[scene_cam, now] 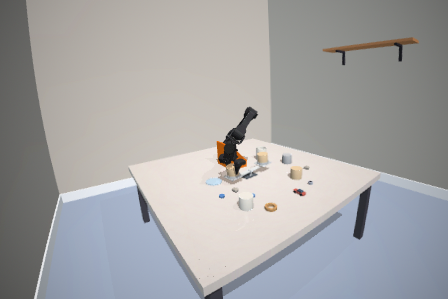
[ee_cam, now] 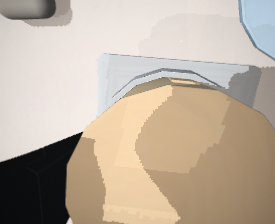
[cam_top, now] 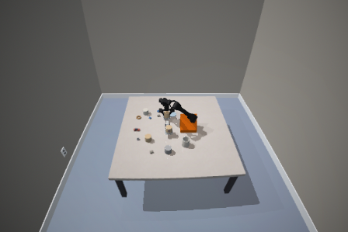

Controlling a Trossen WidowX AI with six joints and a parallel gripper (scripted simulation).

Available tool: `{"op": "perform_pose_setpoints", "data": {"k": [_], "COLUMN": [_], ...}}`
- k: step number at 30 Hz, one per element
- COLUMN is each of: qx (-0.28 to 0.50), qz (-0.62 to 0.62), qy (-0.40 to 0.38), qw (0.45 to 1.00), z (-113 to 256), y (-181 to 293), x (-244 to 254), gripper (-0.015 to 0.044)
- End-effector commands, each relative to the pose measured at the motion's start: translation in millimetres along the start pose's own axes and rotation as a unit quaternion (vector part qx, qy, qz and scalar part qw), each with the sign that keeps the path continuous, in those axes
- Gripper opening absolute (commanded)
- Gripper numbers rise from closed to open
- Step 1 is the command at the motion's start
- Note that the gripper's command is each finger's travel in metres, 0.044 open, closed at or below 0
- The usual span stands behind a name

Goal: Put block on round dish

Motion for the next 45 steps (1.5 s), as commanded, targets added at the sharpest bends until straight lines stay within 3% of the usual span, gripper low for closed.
{"op": "perform_pose_setpoints", "data": {"k": [1,45], "qx": [-0.007,-0.008], "qz": [0.004,0.004], "qy": [-0.003,-0.002], "qw": [1.000,1.000], "z": [9.5,64.9], "y": [-1.1,-2.1], "x": [1.8,2.6], "gripper": [0.0000,0.0000]}}
Point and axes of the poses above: the point midway between the two fingers, 35 mm back from their tips, its own z axis back along the fingers, its own x axis across the jaws, y = z × x, the point moved 9 cm from there along z, back along the fingers, and after that the axes turned 9 degrees about z, right-handed, at the moved point
